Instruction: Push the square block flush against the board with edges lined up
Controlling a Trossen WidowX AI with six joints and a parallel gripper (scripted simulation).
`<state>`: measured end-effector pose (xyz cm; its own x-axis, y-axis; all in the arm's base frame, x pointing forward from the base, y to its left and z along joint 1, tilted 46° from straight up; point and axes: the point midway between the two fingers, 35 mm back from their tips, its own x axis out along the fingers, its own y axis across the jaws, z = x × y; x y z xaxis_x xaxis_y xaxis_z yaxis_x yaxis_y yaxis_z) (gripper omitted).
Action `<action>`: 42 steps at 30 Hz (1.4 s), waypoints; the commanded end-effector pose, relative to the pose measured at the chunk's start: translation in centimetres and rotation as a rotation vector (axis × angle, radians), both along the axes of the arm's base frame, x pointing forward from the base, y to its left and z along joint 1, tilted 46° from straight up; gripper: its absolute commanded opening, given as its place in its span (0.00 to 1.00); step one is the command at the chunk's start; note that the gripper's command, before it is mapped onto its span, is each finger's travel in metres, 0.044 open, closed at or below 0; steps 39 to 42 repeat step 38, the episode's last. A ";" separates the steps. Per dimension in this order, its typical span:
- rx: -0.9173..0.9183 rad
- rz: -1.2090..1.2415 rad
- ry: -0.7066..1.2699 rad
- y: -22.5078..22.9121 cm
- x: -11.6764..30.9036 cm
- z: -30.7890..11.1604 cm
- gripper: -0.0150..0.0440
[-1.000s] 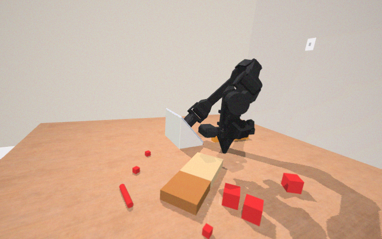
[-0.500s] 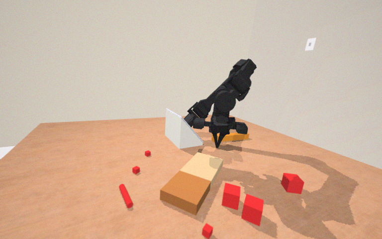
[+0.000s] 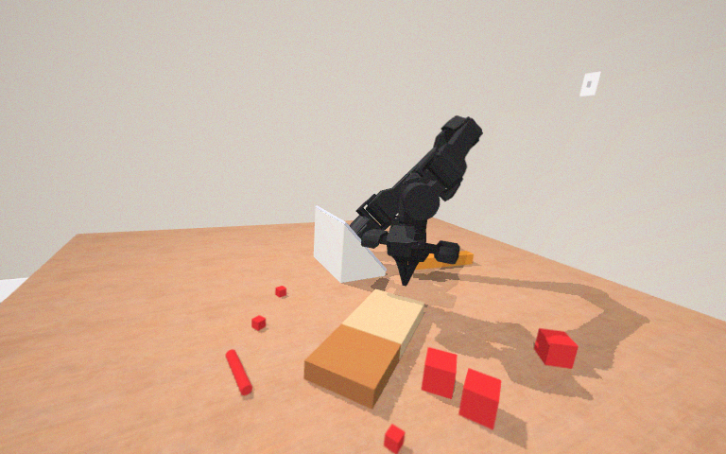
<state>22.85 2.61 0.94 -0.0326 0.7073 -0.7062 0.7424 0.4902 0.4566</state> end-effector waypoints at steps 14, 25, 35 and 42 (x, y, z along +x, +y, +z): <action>0.016 0.014 0.026 2.6 -0.4 -2.7 0.25; 0.015 0.013 0.025 2.0 0.5 -3.3 0.25; 0.015 0.013 0.025 2.0 0.6 -3.4 0.25; 0.015 0.013 0.025 2.2 0.3 -3.1 0.25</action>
